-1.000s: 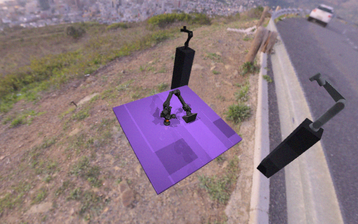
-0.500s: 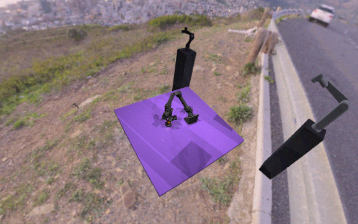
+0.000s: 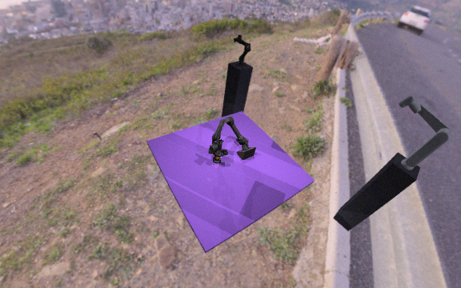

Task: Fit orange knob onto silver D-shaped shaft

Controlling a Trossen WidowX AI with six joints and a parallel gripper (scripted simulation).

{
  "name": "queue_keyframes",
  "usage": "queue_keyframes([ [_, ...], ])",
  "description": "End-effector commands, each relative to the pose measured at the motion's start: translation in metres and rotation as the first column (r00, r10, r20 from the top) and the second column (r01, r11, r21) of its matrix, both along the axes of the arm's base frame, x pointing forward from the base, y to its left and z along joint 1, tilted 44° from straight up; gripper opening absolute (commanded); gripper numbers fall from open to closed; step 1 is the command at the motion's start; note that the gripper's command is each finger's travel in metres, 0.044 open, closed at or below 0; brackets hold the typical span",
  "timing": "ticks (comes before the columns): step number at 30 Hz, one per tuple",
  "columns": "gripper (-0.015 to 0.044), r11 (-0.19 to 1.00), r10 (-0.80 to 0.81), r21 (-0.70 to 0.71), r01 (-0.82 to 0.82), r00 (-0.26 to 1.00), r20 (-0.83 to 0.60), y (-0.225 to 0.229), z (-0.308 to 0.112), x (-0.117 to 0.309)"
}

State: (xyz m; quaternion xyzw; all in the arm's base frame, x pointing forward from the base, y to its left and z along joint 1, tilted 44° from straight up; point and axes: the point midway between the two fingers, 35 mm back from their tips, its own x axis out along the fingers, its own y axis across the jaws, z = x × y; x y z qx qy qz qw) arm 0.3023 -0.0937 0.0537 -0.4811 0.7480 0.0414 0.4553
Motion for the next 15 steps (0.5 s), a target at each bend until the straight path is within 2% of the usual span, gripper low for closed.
queue_keyframes([
  [1, 0.0, 1.0, 0.001, 0.001, -0.001, 1.0, -0.001, 0.0001, 0.0001, 0.0],
  [6, 0.0, 1.0, 0.001, 0.001, -0.001, 1.0, -0.001, 0.0001, 0.0001, 0.0],
  [15, 0.0236, 1.0, 0.001, 0.001, -0.001, 1.0, -0.001, 0.0001, 0.0001, 0.0],
])
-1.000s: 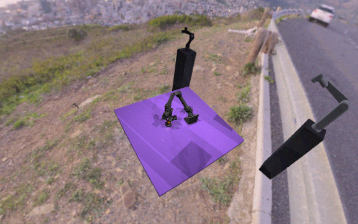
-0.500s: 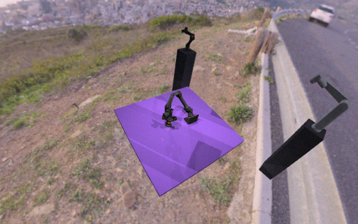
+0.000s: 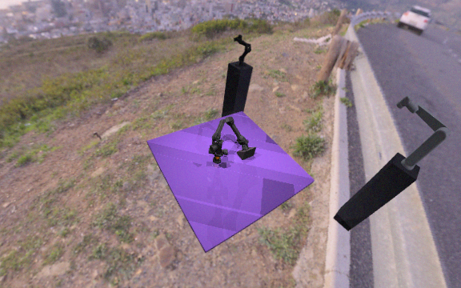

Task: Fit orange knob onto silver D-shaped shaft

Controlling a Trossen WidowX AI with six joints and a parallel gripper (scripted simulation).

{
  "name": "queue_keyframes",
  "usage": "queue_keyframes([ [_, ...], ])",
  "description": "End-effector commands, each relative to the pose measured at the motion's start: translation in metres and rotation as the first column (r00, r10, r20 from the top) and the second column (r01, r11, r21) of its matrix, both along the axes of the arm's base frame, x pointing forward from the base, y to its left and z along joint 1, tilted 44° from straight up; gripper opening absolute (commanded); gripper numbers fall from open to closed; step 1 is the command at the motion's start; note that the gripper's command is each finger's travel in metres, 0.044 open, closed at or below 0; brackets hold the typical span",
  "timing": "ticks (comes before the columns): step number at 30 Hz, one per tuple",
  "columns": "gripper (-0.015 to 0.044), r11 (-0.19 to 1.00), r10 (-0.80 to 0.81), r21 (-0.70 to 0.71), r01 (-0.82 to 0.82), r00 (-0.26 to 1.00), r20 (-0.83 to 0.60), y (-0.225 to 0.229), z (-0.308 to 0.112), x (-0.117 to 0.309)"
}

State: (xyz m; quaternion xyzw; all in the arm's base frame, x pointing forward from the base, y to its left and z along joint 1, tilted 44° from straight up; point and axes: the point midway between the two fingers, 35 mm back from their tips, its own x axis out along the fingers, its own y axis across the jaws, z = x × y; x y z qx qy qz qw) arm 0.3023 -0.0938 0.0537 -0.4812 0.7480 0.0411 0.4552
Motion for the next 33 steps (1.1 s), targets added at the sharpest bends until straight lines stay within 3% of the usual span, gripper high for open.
queue_keyframes([
  [1, 0.0263, 1.0, 0.001, 0.001, -0.001, 1.0, -0.001, 0.0, 0.0, 0.0],
  [8, 0.044, 1.0, 0.001, 0.001, -0.001, 1.0, -0.001, 0.0, 0.0, 0.0],
  [17, 0.044, 1.0, 0.002, 0.002, -0.002, 1.0, -0.001, 0.002, 0.002, 0.001],
  [25, 0.044, 1.0, 0.001, 0.004, -0.001, 1.0, -0.001, 0.064, 0.067, 0.012],
  [33, 0.044, 1.0, 0.0, 0.003, 0.0, 1.0, -0.001, 0.065, 0.068, 0.016],
])
